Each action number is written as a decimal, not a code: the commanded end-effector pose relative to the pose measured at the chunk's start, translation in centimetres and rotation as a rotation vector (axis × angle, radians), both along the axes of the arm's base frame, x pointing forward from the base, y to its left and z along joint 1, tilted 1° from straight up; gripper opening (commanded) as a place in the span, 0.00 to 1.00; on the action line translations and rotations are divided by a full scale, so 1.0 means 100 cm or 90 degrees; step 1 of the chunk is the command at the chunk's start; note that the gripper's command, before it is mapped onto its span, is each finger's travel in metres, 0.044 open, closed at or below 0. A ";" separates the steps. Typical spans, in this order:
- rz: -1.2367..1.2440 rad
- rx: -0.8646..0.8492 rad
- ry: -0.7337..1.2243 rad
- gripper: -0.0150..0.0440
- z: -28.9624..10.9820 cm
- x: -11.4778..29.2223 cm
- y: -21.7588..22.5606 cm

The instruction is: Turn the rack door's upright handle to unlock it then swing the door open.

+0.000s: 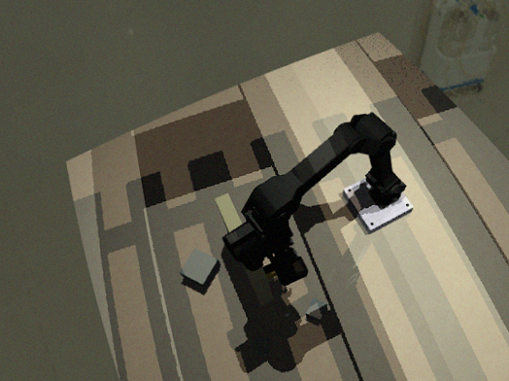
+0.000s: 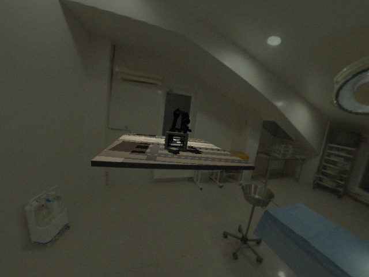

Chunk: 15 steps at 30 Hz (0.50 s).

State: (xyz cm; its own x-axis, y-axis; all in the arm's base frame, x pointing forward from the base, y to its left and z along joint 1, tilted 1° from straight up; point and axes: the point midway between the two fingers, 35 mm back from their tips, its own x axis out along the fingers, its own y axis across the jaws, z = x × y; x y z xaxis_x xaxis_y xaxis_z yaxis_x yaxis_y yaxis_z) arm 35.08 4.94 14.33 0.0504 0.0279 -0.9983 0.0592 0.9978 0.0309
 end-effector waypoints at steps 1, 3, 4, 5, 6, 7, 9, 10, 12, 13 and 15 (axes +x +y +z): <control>-0.001 0.001 0.002 0.36 -0.001 -0.001 0.000; -0.001 0.001 0.002 0.33 -0.001 -0.001 0.000; -0.001 0.001 0.002 0.32 -0.001 -0.001 0.000; -0.001 0.001 0.002 0.31 -0.001 -0.001 0.000; -0.001 0.001 0.002 0.30 -0.001 -0.001 0.000; -0.001 0.001 0.002 0.29 -0.001 -0.001 0.000; -0.001 0.001 0.002 0.29 -0.001 -0.001 0.000; -0.001 0.001 0.002 0.29 -0.001 -0.001 0.000; 0.020 0.000 0.001 0.29 -0.001 -0.001 0.000; 0.046 -0.001 0.000 0.29 -0.001 -0.001 0.000; 0.108 -0.005 -0.001 0.29 -0.001 -0.001 0.000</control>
